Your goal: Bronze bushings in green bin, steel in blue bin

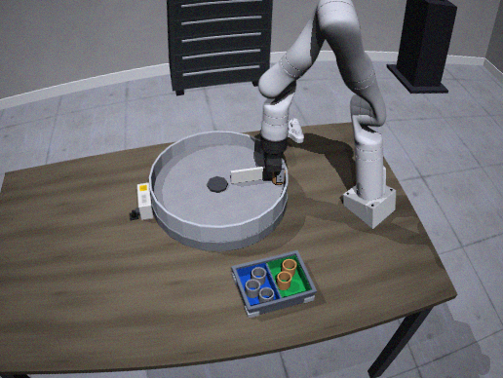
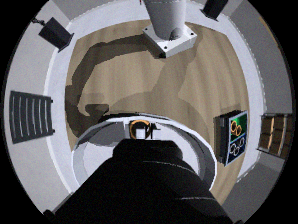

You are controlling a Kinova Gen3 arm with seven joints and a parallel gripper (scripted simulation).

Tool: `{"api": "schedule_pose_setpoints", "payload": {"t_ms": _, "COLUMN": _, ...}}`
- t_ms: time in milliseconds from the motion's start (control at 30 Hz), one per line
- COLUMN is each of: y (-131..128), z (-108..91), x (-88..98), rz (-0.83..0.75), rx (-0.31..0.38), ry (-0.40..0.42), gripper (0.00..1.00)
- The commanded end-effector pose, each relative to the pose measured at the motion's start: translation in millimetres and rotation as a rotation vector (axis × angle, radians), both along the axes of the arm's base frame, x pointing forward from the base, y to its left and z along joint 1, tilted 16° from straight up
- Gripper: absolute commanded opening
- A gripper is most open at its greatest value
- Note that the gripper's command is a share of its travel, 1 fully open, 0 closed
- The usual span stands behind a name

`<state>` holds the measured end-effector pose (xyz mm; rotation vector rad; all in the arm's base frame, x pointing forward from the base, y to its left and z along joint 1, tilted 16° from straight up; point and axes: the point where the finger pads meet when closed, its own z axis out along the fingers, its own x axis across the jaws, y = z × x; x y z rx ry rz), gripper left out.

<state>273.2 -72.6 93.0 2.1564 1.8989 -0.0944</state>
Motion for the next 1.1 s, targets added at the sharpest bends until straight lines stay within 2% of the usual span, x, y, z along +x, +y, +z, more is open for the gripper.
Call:
{"api": "schedule_pose_setpoints", "payload": {"t_ms": 0, "y": 0.1, "z": 0.4, "x": 0.2, "rz": 0.002, "rx": -0.001, "ry": -0.001, "gripper": 0.00}}
{"api": "schedule_pose_setpoints", "payload": {"t_ms": 1067, "y": 2.3, "z": 9.1, "x": -1.0, "rz": 0.004, "rx": -0.003, "ry": 0.000, "gripper": 0.00}}
